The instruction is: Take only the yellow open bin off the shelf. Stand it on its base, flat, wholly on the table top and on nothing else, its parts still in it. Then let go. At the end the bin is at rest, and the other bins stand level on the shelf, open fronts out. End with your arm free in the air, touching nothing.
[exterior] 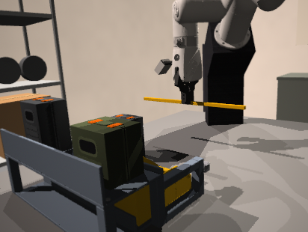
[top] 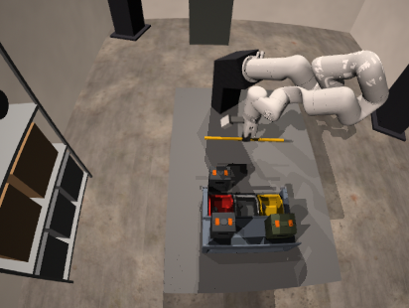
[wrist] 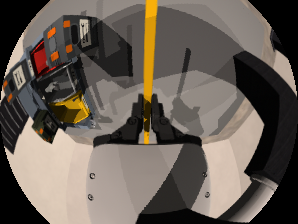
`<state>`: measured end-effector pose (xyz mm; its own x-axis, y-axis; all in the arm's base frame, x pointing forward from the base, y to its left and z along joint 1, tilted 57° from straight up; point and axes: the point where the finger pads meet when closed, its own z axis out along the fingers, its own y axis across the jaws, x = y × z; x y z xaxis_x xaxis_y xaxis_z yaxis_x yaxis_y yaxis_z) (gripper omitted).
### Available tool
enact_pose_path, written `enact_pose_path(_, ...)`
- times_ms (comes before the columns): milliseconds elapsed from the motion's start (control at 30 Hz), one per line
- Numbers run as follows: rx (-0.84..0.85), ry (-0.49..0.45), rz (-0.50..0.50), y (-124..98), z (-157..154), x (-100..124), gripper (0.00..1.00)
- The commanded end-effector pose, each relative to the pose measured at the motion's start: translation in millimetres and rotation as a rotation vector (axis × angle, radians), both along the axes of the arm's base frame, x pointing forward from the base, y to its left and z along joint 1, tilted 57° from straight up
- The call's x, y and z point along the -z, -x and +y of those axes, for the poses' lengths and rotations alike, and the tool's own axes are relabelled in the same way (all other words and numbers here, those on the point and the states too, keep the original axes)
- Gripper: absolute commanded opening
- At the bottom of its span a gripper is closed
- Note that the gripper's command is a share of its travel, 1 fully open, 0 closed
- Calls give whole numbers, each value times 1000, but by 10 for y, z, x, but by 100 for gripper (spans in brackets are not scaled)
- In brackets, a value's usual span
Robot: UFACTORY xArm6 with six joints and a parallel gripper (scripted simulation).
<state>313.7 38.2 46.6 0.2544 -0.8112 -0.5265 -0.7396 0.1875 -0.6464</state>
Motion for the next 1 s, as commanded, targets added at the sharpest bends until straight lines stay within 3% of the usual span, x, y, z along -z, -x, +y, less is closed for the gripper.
enact_pose_path(0,1,0,-1,11,0,10,0)
enact_pose_path(967,0,0,0,12,1,11,0)
